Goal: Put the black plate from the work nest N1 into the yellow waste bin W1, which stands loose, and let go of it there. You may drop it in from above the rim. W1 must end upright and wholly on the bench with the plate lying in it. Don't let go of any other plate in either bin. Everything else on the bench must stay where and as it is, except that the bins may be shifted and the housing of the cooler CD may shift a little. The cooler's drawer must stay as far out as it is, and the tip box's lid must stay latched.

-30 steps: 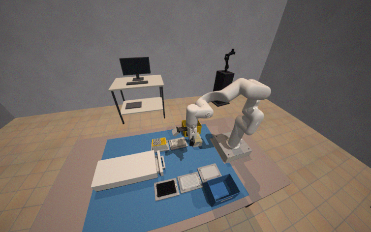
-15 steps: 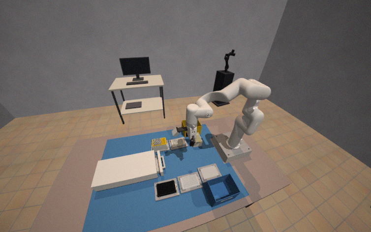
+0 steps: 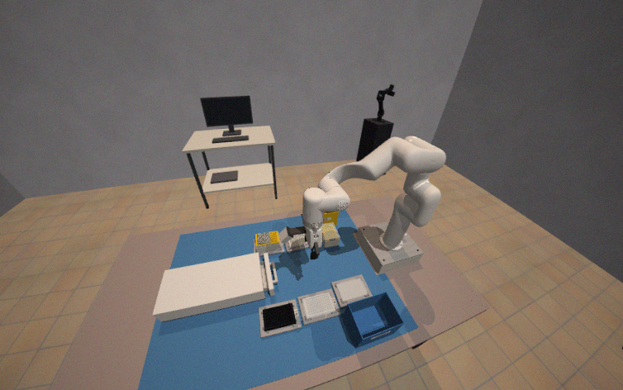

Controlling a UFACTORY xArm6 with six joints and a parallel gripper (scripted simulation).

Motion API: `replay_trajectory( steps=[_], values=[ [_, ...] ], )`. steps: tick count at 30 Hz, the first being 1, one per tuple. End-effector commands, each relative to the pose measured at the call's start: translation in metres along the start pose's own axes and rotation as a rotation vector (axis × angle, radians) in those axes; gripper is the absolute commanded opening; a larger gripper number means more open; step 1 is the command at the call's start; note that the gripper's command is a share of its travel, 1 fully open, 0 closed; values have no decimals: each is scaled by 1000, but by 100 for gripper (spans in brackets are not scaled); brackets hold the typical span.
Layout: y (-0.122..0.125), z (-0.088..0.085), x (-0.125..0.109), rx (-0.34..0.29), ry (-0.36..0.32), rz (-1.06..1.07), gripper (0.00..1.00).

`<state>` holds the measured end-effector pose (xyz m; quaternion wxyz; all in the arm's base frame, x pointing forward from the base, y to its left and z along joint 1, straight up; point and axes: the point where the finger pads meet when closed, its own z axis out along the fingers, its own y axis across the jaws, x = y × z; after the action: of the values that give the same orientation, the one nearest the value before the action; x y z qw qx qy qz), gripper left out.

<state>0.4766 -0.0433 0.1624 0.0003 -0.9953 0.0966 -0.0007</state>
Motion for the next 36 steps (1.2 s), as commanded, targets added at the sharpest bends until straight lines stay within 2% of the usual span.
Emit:
replay_trajectory(
  steps=[1, 13, 15, 30, 32, 36],
  values=[
    [-11, 3, 14, 0, 4, 1, 100],
    [-49, 21, 57, 0, 5, 1, 100],
    [-49, 21, 57, 0, 5, 1, 100],
    [-97, 44, 110, 1, 5, 1, 100],
    [-97, 44, 110, 1, 5, 1, 100],
    [-109, 51, 124, 1, 5, 1, 100]
  ],
)
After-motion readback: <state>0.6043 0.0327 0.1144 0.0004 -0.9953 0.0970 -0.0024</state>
